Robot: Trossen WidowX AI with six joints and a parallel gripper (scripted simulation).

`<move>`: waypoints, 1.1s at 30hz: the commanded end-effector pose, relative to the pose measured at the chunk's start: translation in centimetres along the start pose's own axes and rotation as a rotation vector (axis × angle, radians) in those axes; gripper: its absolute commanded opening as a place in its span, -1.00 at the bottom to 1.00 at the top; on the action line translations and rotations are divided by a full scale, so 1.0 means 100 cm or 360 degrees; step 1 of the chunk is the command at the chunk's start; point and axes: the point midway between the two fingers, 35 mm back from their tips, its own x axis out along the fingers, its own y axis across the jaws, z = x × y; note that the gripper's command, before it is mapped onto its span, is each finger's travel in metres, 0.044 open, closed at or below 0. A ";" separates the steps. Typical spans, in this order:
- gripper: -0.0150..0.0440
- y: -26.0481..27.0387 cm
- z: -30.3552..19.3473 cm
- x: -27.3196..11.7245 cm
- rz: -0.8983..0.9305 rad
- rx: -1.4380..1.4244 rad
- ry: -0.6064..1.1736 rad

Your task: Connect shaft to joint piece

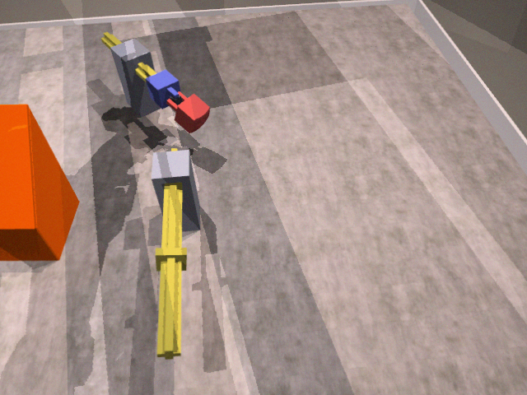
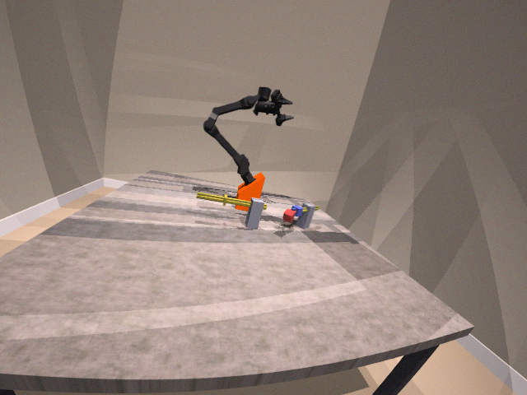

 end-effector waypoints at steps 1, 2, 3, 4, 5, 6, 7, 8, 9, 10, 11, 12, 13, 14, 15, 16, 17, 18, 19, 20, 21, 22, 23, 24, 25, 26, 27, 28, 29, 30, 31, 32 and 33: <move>0.95 0.000 0.000 0.000 0.0000 0.0000 0.0000; 1.00 0.000 0.000 0.000 0.0000 0.0000 0.0000; 1.00 0.000 0.000 0.000 0.0000 0.0002 0.0002; 1.00 -0.001 -0.001 0.002 0.0000 0.0006 0.0009; 1.00 -0.001 -0.002 0.004 0.0000 0.0014 0.0020; 1.00 -0.002 -0.004 0.008 0.0000 0.0025 0.0036; 1.00 -0.003 -0.007 0.012 0.0000 0.0038 0.0057; 1.00 -0.005 -0.010 0.017 0.0000 0.0056 0.0082; 1.00 -0.006 -0.013 0.022 0.0001 0.0075 0.0109; 1.00 -0.007 -0.016 0.027 0.0003 0.0094 0.0137; 1.00 -0.008 -0.019 0.031 -0.0003 0.0123 0.0155; 1.00 -0.008 -0.024 0.037 -0.0012 0.0165 0.0182; 1.00 -0.009 -0.029 0.043 -0.0022 0.0209 0.0211; 1.00 -0.010 -0.034 0.049 -0.0024 0.0244 0.0245; 1.00 -0.010 -0.038 0.054 -0.0021 0.0270 0.0282; 1.00 -0.011 -0.043 0.060 -0.0017 0.0295 0.0320; 1.00 -0.011 -0.047 0.065 -0.0014 0.0321 0.0357; 1.00 -0.012 -0.051 0.070 -0.0011 0.0346 0.0395; 1.00 -0.012 -0.057 0.075 -0.0006 0.0365 0.0434; 1.00 -0.013 -0.063 0.081 0.0000 0.0383 0.0473; 1.00 -0.013 -0.068 0.086 0.0005 0.0402 0.0512; 1.00 -0.014 -0.074 0.091 0.0011 0.0421 0.0551; 1.00 -0.014 -0.080 0.096 0.0016 0.0441 0.0590; 1.00 -0.015 -0.087 0.101 0.0022 0.0461 0.0629; 1.00 -0.015 -0.093 0.106 0.0027 0.0481 0.0668; 1.00 -0.015 -0.099 0.111 0.0033 0.0501 0.0707; 1.00 -0.015 -0.105 0.115 0.0032 0.0529 0.0745; 1.00 -0.015 -0.112 0.119 0.0030 0.0561 0.0787; 1.00 -0.015 -0.118 0.124 0.0029 0.0593 0.0830; 1.00 -0.015 -0.125 0.128 0.0026 0.0625 0.0874; 1.00 -0.015 -0.132 0.132 0.0024 0.0658 0.0917; 1.00 -0.015 -0.139 0.136 0.0020 0.0690 0.0961; 1.00 -0.015 -0.147 0.140 0.0017 0.0722 0.1004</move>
